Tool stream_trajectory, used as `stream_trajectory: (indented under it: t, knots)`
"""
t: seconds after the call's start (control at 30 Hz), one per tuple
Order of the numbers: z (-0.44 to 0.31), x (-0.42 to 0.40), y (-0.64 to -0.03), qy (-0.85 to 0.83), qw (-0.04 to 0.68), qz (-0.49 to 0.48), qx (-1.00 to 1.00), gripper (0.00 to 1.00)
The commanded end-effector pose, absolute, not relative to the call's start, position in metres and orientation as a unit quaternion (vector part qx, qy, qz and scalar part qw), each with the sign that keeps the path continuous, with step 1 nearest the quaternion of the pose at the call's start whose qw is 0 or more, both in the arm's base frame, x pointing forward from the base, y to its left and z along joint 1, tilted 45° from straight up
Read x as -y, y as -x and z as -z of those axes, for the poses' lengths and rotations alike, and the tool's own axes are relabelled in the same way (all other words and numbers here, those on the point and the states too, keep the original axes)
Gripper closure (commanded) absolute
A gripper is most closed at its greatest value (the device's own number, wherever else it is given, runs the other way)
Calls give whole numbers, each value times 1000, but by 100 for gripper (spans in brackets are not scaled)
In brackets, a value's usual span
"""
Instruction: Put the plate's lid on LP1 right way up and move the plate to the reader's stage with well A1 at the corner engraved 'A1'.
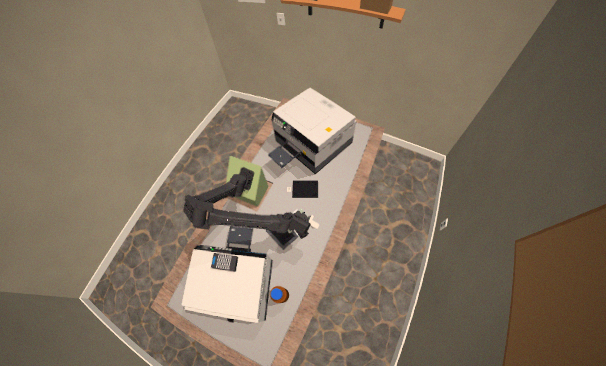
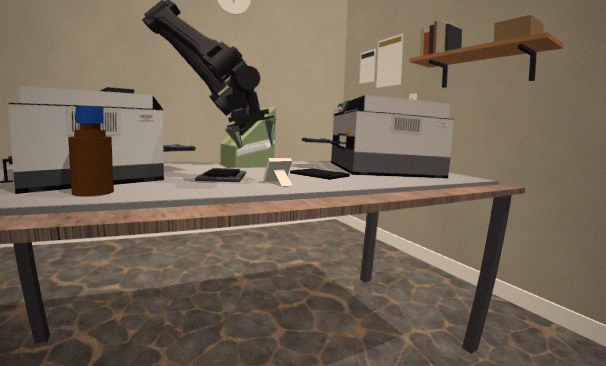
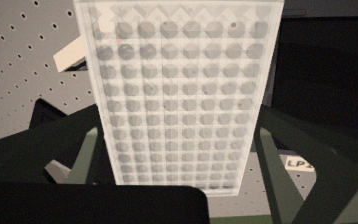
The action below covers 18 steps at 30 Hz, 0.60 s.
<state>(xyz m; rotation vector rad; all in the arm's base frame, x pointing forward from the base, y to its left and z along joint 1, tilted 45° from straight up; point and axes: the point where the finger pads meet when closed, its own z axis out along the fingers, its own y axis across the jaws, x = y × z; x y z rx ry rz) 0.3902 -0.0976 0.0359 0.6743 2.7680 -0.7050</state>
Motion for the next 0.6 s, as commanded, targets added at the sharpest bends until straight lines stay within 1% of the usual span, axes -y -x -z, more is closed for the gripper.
stream_trajectory:
  t: [0.0, 0.17, 0.3, 0.57]
  knots:
    - [-41, 80, -412, -181, 105, 238, -948, 14]
    - [-46, 81, -416, -177, 112, 238, -948, 14]
    - [-37, 71, -429, -156, 112, 241, -951, 14]
    - [-26, 64, -426, -102, 87, 248, -959, 14]
